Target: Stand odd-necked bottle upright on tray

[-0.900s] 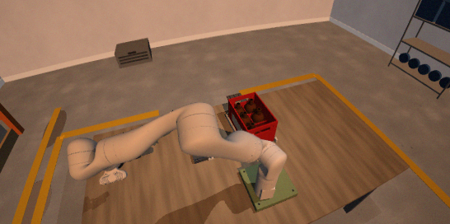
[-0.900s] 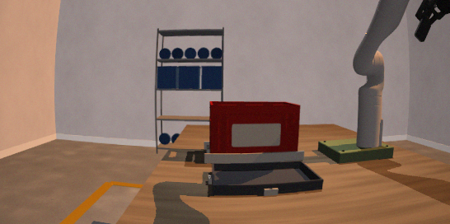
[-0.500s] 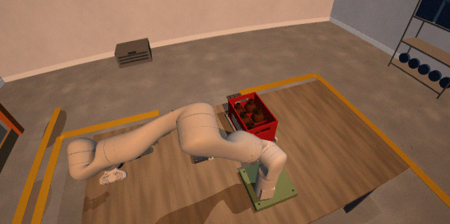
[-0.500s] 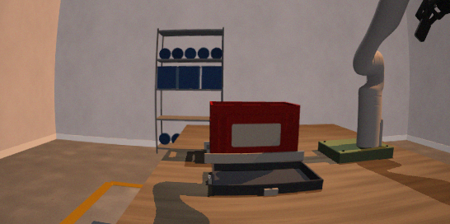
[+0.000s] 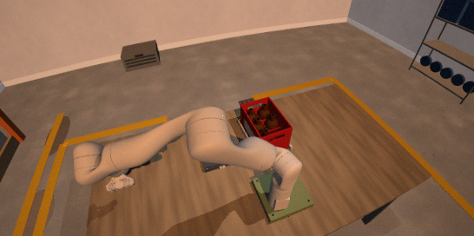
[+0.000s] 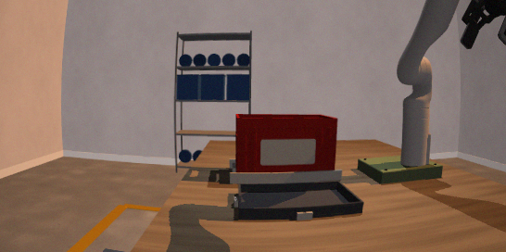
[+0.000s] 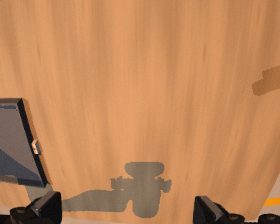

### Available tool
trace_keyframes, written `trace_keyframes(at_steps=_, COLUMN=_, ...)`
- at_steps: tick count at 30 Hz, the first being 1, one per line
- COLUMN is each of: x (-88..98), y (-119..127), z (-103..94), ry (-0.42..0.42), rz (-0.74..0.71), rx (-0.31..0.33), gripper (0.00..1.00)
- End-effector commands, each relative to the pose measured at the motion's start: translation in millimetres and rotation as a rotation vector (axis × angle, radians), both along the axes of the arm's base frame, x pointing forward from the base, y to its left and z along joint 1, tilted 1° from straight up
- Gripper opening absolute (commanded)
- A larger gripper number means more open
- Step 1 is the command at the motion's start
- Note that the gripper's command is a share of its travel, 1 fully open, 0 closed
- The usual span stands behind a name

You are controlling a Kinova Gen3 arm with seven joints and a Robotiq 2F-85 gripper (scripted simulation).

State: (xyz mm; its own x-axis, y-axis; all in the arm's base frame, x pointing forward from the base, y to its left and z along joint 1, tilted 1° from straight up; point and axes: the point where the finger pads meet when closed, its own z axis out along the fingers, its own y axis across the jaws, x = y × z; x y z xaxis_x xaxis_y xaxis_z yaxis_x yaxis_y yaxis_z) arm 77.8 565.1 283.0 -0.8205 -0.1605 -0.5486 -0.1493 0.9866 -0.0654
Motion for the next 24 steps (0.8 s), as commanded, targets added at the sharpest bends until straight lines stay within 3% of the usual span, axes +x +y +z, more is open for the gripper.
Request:
trace_keyframes(at_steps=1, x=22.5, y=-7, z=-0.3, ry=0.007, rz=-0.047, rx=0.000, gripper=1.00)
trace_keyframes(at_steps=5, x=61.7, y=-24, z=-5.6, ry=0.031, rz=-0.141, rx=-0.001, gripper=1.00)
trace_keyframes(at_steps=7, x=61.7, y=-24, z=-5.6, ry=0.031, rz=-0.141, rx=-0.001, gripper=1.00)
trace_keyframes(at_steps=9, x=87.3, y=-38, z=-9.1, ry=0.048, rz=-0.206, rx=0.000, gripper=1.00)
trace_keyframes(at_steps=21, x=180.9, y=-103, z=-22.5, ry=0.117, rz=-0.477, rx=0.018, gripper=1.00)
trace_keyframes(at_steps=24, x=188.1, y=-109, z=-23.5, ry=0.123, rz=-0.501, rx=0.021, gripper=1.00)
